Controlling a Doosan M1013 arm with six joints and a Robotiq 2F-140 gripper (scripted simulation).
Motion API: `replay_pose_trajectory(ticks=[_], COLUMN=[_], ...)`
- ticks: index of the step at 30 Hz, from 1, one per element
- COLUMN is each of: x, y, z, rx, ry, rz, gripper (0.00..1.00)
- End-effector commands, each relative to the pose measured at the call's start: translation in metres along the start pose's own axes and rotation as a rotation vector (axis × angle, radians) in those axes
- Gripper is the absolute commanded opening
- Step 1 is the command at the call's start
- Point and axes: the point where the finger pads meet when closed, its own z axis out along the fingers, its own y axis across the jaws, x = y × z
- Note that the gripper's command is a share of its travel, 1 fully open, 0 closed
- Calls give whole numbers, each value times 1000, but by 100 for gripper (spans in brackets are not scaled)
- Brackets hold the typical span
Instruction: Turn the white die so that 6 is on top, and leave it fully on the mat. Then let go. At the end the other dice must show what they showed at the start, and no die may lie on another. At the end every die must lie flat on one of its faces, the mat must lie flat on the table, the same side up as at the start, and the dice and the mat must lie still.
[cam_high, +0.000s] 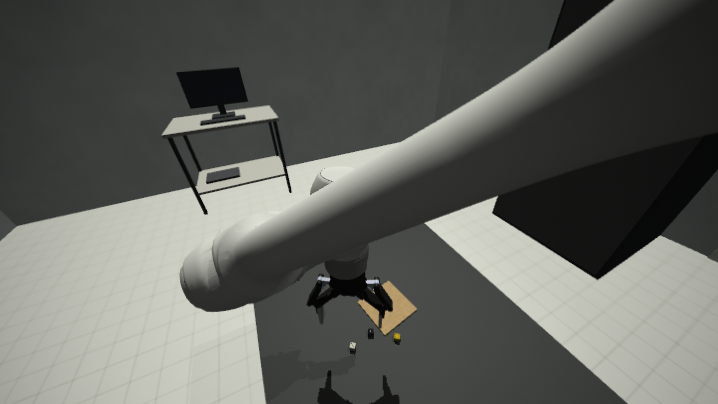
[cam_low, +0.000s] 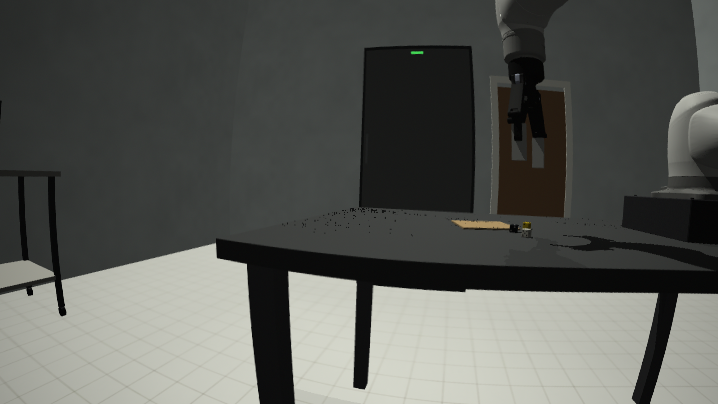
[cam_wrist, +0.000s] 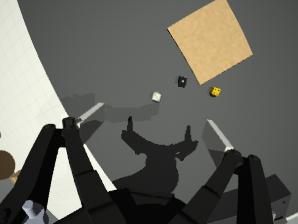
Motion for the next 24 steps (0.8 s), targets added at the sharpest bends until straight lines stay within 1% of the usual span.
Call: replay_pose_trajectory(ticks=[1, 20, 24], x=[-1, -1, -1], y=[-1, -1, -1], z=[2, 2, 3], rx=[-10, -10, -10], ry=[9, 9, 9], rz=[137, 141, 173], gripper=[100, 100, 100])
